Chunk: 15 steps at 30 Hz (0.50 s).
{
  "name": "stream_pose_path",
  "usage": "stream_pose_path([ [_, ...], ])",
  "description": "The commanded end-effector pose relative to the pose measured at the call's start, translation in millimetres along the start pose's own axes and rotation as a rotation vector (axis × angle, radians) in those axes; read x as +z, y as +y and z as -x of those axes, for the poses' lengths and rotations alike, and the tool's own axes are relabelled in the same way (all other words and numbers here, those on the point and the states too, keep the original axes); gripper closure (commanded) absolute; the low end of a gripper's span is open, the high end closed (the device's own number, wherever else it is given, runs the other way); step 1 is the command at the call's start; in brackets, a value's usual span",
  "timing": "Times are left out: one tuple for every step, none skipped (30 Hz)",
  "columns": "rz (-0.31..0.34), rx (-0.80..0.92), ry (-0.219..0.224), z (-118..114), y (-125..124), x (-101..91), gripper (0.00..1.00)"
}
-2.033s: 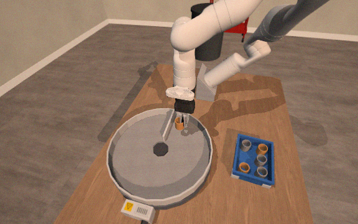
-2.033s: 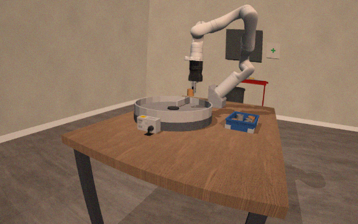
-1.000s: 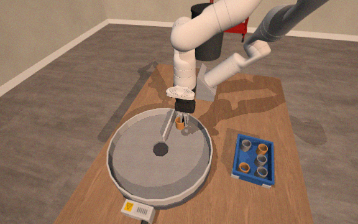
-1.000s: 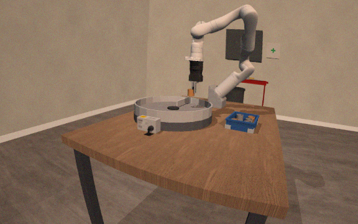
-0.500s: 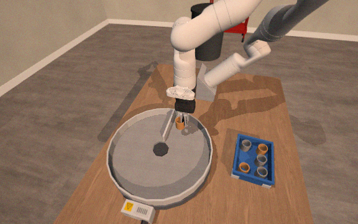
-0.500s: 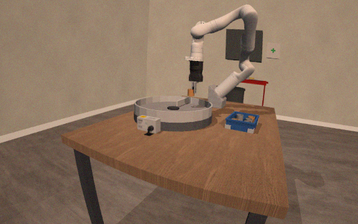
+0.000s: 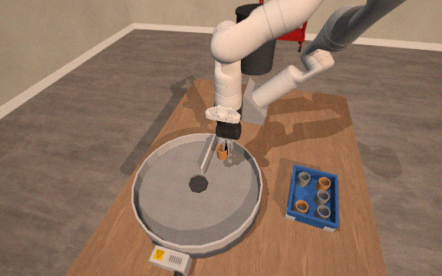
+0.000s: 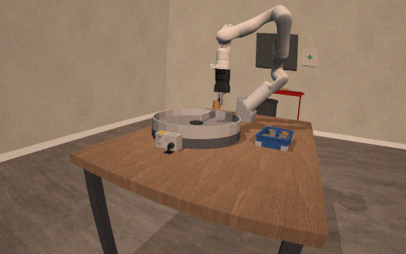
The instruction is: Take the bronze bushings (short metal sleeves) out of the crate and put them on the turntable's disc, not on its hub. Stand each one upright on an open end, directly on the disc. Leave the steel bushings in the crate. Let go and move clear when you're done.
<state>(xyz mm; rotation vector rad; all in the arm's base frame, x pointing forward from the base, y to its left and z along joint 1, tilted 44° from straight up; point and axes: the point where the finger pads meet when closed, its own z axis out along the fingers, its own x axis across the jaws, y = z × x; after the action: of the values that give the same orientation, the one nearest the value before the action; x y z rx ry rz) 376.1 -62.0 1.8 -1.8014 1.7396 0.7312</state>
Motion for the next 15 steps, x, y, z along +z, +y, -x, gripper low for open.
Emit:
stream_pose_path([
  [0.006, -0.009, 0.003, -1, 4, -1.3, 1.0],
  [0.006, -0.009, 0.003, -1, 4, -1.3, 1.0],
  [0.006, -0.009, 0.003, -1, 4, -1.3, 1.0],
  [0.006, -0.008, 0.002, -1, 4, -0.9, 1.0],
  [0.006, -0.008, 0.002, -1, 4, 0.6, 1.0],
  [0.006, -0.008, 0.002, -1, 4, 3.7, 1.0],
  [0.006, -0.008, 0.002, -1, 4, 8.1, 1.0],
  [0.006, -0.008, 0.003, -2, 4, 13.0, 1.0],
  [0.006, -0.008, 0.003, -2, 4, 17.4, 1.0],
  [0.006, -0.008, 0.003, -2, 4, 20.6, 1.0],
  [0.006, -0.008, 0.003, -2, 4, 20.6, 1.0],
  [0.006, -0.008, 0.003, -2, 4, 20.6, 1.0],
  [0.006, -0.008, 0.003, -2, 4, 22.1, 1.0],
  [0.006, -0.008, 0.003, -2, 4, 22.4, 1.0],
  [0.006, -0.008, 0.003, -2, 4, 22.4, 1.0],
])
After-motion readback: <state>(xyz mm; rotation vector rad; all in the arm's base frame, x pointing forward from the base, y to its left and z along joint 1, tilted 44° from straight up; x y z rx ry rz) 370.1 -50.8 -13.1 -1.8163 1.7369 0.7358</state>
